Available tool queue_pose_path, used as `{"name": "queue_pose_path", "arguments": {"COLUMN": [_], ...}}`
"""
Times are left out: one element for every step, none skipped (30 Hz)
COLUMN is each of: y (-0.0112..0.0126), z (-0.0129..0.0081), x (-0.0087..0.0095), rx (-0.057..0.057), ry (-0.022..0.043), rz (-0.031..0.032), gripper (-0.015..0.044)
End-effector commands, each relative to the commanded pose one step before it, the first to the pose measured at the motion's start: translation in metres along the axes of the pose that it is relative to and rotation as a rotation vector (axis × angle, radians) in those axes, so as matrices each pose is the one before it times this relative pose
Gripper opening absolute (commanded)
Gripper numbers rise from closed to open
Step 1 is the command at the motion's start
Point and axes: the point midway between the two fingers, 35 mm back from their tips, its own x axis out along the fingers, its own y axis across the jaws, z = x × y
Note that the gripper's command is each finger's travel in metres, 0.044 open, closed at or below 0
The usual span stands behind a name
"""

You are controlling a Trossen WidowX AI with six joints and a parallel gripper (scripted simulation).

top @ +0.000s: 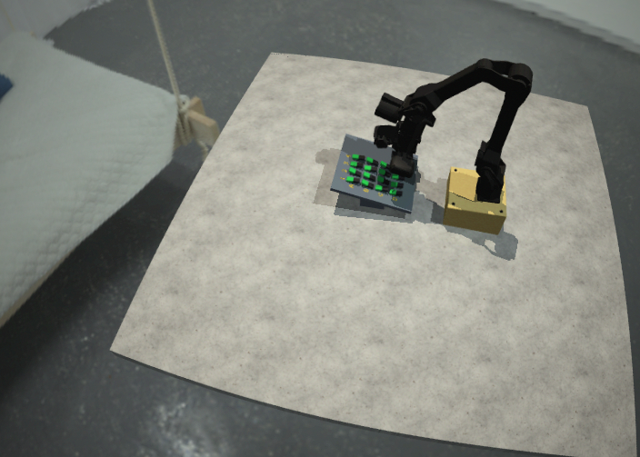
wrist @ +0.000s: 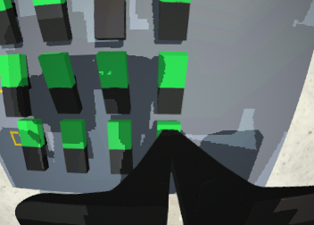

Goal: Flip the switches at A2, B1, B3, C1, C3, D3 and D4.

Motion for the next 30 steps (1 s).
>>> {"name": "queue_pose_path", "arguments": {"y": [0.00036,0.0,-0.00042,-0.00018,-0.00017,0.00004,0.00024,0.00024,0.0001,0.0,0.0,0.0,0.0,0.00112,0.00347,0.00619,0.00875,0.0096,0.00801,0.00505,0.00172,0.0,0.0,0.0,0.0,0.0,0.0,0.0,0.0,0.0], "z": [-0.00028,0.0,0.00046,0.00064,0.00046,-0.00046,-0.00122,-0.0011,-0.00043,0.0,0.0,0.0,0.0,0.00174,0.00521,0.00858,0.01086,0.01055,0.00792,0.00463,0.00152,0.0,0.0,0.0,0.0,0.0,0.0,0.0,0.0,0.0], "x": [0.00094,0.00013,-0.0034,-0.00787,-0.01328,-0.01638,-0.01358,-0.00818,-0.00273,0.0,0.0,0.0,0.0,-0.00029,-0.00086,-0.00136,-0.00162,-0.00148,-0.00105,-0.00059,-0.00019,0.0,0.0,0.0,0.0,0.0,0.0,0.0,0.0,0.0], "rx": [-0.0045,0.0,0.0043,-0.0005,-0.0009,-0.0011,-0.0009,-0.0006,-0.0002,0.0,0.0,0.0,0.0,0.0001,0.0002,0.0003,0.0003,0.0003,0.0003,0.0002,0.0001,0.0,0.0,0.0,0.0,0.0,0.0,0.0,0.0,0.0], "ry": [0.00067,0.0,-0.00135,-0.00319,-0.00524,-0.00626,-0.00504,-0.00298,-0.00099,0.0,0.0,0.0,0.0,0.00003,0.00001,-0.00019,-0.00066,-0.00114,-0.00121,-0.00086,-0.00031,0.0,0.0,0.0,0.0,0.0,0.0,0.0,0.0,0.0], "rz": [0.00235,0.0,-0.00217,0.0003,0.00051,0.00064,0.00054,0.00033,0.00011,0.0,0.0,0.0,0.0,0.00019,0.00055,0.00085,0.00102,0.00096,0.00073,0.00044,0.00015,0.0,0.0,0.0,0.0,0.0,0.0,0.0,0.0,0.0], "gripper": [0.0,0.0,0.0,0.0,0.0,0.0,0.0,0.0,0.0,0.0,0.0,0.0,0.0,0.0,0.0,0.0,0.0,0.0,0.0,0.0,0.0,0.0,0.0,0.0,0.0,0.0,0.0,0.0,0.0,0.0]}}
